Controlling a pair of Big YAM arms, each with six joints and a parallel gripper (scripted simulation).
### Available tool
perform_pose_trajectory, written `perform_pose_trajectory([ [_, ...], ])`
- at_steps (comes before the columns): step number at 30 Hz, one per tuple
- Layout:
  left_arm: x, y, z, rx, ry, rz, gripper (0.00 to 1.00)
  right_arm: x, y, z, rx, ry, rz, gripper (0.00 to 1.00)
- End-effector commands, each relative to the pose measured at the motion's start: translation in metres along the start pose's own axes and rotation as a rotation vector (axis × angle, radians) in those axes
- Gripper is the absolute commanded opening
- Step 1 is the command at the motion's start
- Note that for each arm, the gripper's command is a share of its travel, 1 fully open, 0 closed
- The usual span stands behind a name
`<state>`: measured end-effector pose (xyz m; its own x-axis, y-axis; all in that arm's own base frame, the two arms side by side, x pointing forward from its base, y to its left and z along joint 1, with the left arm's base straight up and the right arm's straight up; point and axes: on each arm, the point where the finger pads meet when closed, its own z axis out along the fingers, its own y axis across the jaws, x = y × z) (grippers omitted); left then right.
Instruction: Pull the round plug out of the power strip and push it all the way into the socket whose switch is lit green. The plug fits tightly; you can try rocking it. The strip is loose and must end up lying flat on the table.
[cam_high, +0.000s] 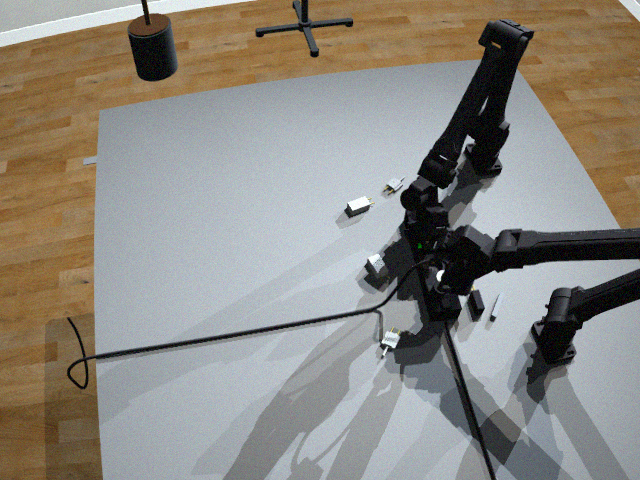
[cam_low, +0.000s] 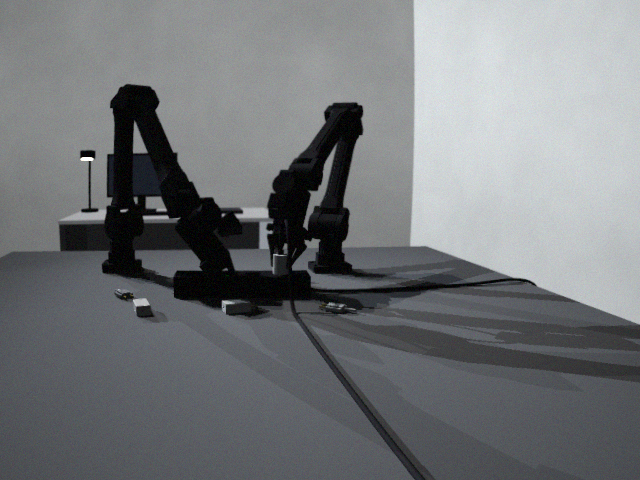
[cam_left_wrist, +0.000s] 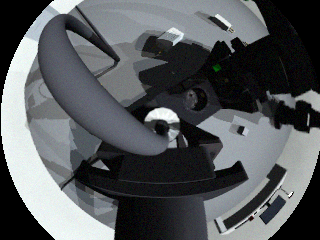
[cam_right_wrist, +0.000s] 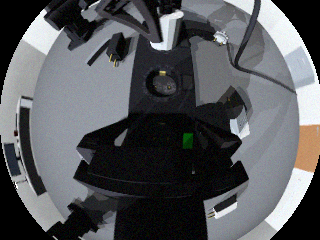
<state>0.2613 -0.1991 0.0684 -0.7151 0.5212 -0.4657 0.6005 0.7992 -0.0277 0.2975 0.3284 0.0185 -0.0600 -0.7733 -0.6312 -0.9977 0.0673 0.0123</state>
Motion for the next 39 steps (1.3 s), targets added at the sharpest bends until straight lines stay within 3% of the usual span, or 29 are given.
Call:
perform_pose_trajectory([
  [1, -0.06, 0.002, -0.023, 0.009, -0.1, 0.01, 0.33, 0.039, 0.013, 0.015, -0.042, 0.087, 0.081, 0.73],
  [10, -0.065, -0.008, -0.041, -0.049, -0.262, 0.041, 0.33, 0.051, 0.018, 0.018, -0.056, 0.105, 0.102, 0.73],
  [16, -0.068, 0.004, -0.032, -0.008, -0.128, 0.009, 0.33, 0.037, 0.008, 0.015, -0.037, 0.081, 0.084, 0.73],
  [21, -0.071, 0.006, -0.029, 0.011, -0.093, -0.003, 0.33, 0.039, 0.008, 0.017, -0.04, 0.086, 0.089, 0.73],
  [30, -0.058, -0.007, -0.038, -0.048, -0.246, 0.043, 0.33, 0.055, 0.018, 0.02, -0.059, 0.113, 0.107, 0.73],
  [36, -0.07, -0.004, -0.042, -0.045, -0.237, 0.033, 0.33, 0.051, 0.014, 0.02, -0.053, 0.107, 0.103, 0.73],
  [39, -0.07, 0.003, -0.037, -0.019, -0.162, 0.011, 0.33, 0.044, 0.011, 0.015, -0.041, 0.093, 0.093, 0.73],
])
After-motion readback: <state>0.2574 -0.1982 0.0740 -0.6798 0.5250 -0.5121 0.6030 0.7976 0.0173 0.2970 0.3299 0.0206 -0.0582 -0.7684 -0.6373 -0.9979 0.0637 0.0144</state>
